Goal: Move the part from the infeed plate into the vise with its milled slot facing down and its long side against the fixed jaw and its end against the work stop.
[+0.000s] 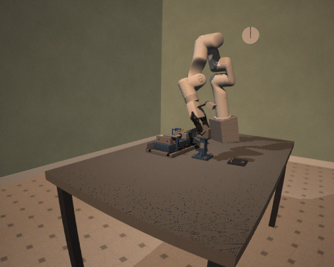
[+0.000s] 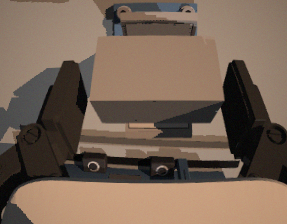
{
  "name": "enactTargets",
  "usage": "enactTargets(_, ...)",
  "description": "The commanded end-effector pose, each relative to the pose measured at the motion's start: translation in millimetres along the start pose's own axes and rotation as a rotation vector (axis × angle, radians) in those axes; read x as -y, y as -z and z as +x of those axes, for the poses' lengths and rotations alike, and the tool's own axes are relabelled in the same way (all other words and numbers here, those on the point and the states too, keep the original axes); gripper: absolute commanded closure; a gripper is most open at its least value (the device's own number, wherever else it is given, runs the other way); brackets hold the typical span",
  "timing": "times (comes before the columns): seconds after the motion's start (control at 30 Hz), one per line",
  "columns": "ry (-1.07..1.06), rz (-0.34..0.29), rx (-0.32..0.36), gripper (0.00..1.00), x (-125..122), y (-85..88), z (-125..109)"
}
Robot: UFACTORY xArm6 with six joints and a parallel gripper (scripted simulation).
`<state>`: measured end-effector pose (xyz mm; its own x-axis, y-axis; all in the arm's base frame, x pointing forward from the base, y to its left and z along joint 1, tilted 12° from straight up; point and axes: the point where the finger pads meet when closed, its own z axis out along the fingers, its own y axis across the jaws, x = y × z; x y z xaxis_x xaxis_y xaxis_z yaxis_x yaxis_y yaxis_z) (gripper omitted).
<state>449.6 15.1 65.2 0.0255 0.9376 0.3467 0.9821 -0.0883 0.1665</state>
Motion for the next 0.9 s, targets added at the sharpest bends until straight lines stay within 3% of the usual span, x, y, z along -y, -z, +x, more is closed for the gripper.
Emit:
enactTargets(0.0, 0.001, -0.003, 0.025, 0.11, -1.4, 1.1, 0.9)
enactTargets(0.87, 0.001, -0.002, 0.206, 0.11, -1.4, 0.8, 2.9)
